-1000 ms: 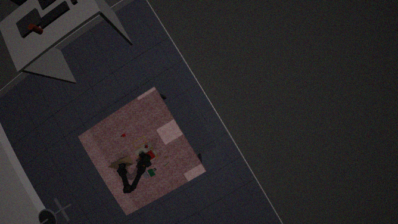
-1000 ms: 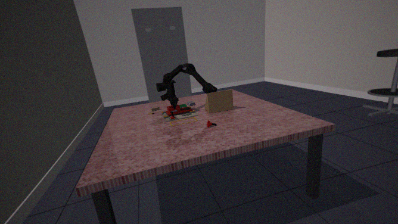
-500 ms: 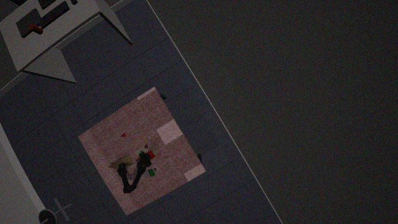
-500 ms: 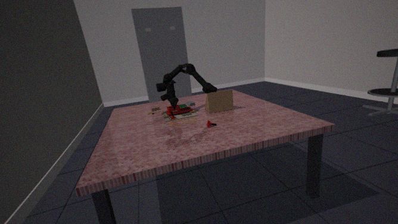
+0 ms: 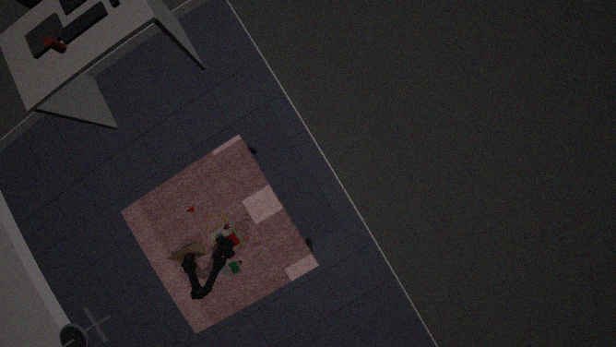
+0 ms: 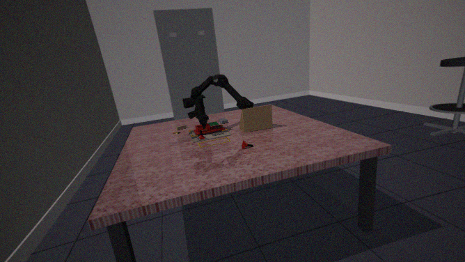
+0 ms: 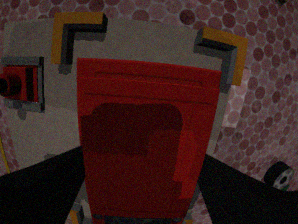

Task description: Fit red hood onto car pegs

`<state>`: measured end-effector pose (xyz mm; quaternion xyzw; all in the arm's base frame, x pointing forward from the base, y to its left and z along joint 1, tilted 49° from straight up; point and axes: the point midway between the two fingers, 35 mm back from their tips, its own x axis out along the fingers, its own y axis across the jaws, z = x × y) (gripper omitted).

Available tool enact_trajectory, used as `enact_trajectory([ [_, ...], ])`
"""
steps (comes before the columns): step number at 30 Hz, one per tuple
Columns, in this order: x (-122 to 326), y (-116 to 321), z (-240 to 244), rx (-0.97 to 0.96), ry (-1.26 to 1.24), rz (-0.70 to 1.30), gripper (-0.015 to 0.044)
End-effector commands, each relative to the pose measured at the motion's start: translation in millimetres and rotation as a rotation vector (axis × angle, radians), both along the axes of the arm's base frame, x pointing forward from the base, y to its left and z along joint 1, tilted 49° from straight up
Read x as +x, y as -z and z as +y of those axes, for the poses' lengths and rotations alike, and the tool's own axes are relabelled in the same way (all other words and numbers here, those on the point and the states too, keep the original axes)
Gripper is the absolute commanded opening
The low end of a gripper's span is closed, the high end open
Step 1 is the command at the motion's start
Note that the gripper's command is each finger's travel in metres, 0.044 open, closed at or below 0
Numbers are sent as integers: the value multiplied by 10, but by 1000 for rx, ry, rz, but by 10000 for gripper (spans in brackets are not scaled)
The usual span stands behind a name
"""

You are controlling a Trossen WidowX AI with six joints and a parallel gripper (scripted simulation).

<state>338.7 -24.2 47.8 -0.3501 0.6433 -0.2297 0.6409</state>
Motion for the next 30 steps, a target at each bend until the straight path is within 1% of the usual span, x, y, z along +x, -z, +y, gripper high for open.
enact_trajectory([
  [1,4,8,-12,-4,-4,1,0],
  [16,2,23,-27,0,0,-1,0],
  [30,1,26,-31,0,0,-1,367],
])
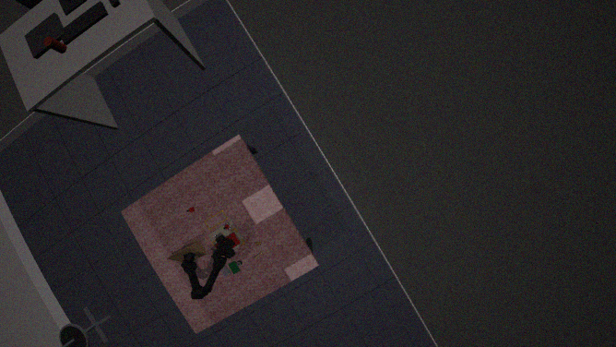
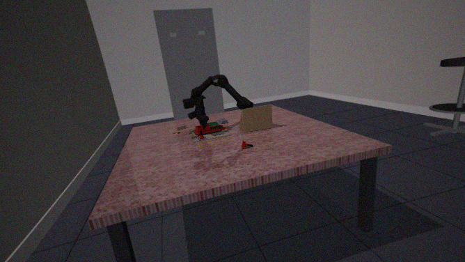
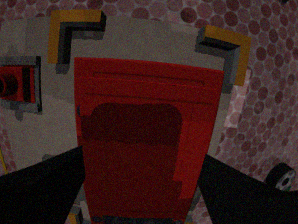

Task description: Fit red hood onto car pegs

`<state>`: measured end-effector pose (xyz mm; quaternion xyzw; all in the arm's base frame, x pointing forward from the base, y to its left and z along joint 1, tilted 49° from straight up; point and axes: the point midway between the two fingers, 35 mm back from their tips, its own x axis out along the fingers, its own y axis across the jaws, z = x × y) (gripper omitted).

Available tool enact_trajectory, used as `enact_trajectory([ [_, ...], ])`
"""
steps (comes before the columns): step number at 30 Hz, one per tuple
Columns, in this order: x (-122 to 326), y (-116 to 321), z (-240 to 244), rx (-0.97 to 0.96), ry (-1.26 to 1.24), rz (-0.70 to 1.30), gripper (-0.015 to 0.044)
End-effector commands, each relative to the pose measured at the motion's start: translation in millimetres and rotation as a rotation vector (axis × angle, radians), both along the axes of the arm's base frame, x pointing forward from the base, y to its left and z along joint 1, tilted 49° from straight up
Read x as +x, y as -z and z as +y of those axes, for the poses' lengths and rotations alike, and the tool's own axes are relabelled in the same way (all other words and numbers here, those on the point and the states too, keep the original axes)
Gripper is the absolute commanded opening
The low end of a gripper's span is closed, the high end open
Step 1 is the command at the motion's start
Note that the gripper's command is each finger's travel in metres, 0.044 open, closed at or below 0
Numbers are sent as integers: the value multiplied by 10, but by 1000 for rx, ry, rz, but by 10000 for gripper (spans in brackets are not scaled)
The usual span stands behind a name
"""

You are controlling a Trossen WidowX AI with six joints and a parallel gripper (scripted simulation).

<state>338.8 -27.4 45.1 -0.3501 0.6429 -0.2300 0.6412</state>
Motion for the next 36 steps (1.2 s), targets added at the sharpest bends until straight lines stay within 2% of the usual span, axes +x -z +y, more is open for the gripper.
enact_trajectory([
  [1,0,0,1,0,0,0,394],
  [3,0,0,1,0,0,0,440],
  [7,3,-65,84,1,-1,0,440],
  [14,-50,-455,528,-1,-4,-3,440],
  [36,-53,-468,541,-2,-4,-3,440],
])
